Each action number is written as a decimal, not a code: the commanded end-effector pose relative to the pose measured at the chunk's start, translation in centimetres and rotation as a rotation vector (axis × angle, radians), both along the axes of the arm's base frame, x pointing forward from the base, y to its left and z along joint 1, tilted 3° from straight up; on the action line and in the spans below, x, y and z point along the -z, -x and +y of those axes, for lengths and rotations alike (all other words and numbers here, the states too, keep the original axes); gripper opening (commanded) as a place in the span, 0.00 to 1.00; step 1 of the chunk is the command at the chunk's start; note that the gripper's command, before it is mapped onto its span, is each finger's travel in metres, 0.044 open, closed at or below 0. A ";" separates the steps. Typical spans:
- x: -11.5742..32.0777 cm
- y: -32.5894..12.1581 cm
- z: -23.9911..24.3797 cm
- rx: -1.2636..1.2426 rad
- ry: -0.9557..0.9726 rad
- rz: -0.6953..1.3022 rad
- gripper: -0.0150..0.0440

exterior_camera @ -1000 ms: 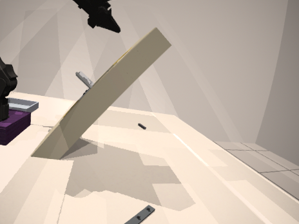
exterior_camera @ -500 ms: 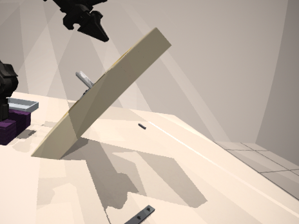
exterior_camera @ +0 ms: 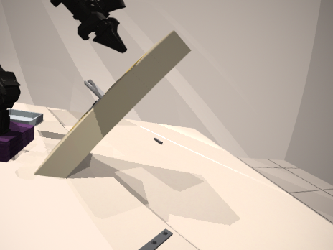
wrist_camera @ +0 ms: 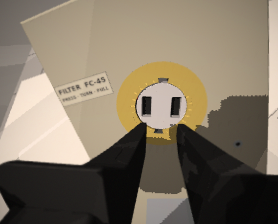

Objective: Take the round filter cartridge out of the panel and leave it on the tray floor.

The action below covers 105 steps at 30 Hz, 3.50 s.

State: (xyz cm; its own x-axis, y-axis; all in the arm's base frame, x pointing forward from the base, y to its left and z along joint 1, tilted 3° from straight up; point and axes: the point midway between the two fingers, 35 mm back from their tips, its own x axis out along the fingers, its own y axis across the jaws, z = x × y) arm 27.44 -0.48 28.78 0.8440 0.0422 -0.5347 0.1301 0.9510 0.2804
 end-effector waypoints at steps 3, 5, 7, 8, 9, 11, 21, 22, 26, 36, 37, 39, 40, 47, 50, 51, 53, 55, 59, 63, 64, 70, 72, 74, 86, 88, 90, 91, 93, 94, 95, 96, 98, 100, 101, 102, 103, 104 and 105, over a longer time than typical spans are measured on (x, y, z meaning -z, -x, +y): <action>0.6 -0.9 0.0 0.004 0.002 0.000 0.42; 0.7 -1.1 0.0 0.004 0.002 -0.001 0.42; 0.9 -1.4 0.0 0.004 0.002 -0.001 0.42; 1.0 -1.5 0.0 0.004 0.002 -0.001 0.42; 1.1 -1.7 0.0 0.004 0.002 -0.001 0.42; 1.3 -1.9 0.0 0.004 0.002 -0.002 0.42; 2.0 -2.9 0.1 0.004 0.002 -0.003 0.42; 2.0 -2.9 0.1 0.004 0.002 -0.003 0.42; 1.9 -2.9 0.1 0.004 0.002 -0.003 0.42; 1.9 -2.9 0.0 0.004 0.002 -0.003 0.42; 1.8 -2.9 0.0 0.004 0.002 -0.003 0.42; 1.8 -2.9 0.0 0.004 0.002 -0.003 0.42; 1.8 -2.9 0.0 0.004 0.002 -0.003 0.42; 2.0 -3.2 0.1 0.004 0.002 -0.003 0.42; 2.0 -3.2 0.1 0.004 0.002 -0.003 0.42; 2.0 -3.2 0.1 0.004 0.002 -0.003 0.42; 2.0 -3.2 0.1 0.004 0.002 -0.003 0.42; 2.0 -3.2 0.1 0.004 0.002 -0.003 0.42; 2.0 -3.1 0.1 0.004 0.002 -0.003 0.42; 2.1 -3.2 0.0 0.004 0.002 -0.003 0.42; 2.1 -3.3 0.1 0.004 0.002 -0.003 0.42; 2.3 -3.5 0.1 0.004 0.002 -0.003 0.42; 2.3 -3.6 0.1 0.004 0.002 -0.003 0.42; 2.5 -3.8 0.1 0.004 0.002 -0.003 0.42; 2.7 -4.2 0.1 0.004 0.002 -0.004 0.42; 2.7 -4.3 0.1 0.004 0.002 -0.004 0.42; 2.8 -4.3 0.1 0.004 0.002 -0.004 0.42; 2.8 -4.4 0.1 0.004 0.002 -0.004 0.42; 2.8 -4.4 0.1 0.004 0.002 -0.004 0.42; 2.9 -4.4 0.1 0.004 0.002 -0.004 0.42; 2.9 -4.5 0.1 0.004 0.002 -0.004 0.42; 2.9 -4.5 0.1 0.004 0.002 -0.004 0.42; 2.9 -4.5 0.1 0.004 0.002 -0.004 0.42; 2.8 -4.2 0.2 -0.002 0.003 -0.001 0.41; 2.8 -4.2 0.2 -0.002 0.003 -0.001 0.40; 2.8 -4.2 0.2 -0.002 0.003 -0.001 0.39; 2.8 -4.2 0.2 -0.002 0.003 -0.001 0.38; 2.8 -4.2 0.2 -0.002 0.003 -0.001 0.37; 2.8 -4.2 0.2 -0.002 0.003 -0.001 0.35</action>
